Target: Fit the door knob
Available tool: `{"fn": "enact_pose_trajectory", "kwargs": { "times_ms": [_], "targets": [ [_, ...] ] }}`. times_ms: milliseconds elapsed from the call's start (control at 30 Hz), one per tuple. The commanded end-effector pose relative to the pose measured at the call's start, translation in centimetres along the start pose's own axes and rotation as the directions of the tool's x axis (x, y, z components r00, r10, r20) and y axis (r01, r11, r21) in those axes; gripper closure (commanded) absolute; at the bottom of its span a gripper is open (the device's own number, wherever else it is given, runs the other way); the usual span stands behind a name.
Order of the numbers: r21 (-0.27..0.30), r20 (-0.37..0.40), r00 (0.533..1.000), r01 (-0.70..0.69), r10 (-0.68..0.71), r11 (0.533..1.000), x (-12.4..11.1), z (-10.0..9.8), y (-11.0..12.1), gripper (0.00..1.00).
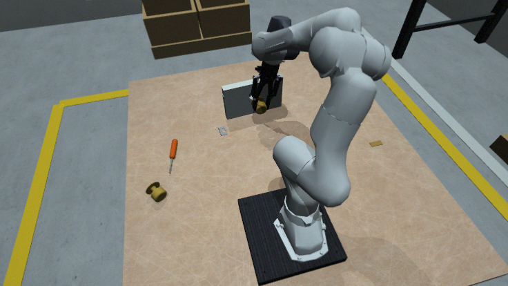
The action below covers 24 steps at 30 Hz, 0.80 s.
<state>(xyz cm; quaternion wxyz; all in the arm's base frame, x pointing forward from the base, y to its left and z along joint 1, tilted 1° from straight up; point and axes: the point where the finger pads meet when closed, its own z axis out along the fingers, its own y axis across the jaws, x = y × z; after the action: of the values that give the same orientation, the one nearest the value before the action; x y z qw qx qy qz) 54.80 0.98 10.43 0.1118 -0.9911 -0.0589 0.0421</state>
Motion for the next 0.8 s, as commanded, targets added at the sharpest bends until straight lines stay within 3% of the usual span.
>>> {"fn": "enact_pose_trajectory", "kwargs": {
  "times_ms": [0, 767],
  "targets": [
    [-0.002, -0.002, 1.0, -0.002, 0.002, 1.0, 0.16, -0.16, 0.02, 0.58],
    [-0.002, -0.003, 1.0, -0.002, 0.002, 1.0, 0.65, -0.19, 0.02, 0.58]
  ]
}}
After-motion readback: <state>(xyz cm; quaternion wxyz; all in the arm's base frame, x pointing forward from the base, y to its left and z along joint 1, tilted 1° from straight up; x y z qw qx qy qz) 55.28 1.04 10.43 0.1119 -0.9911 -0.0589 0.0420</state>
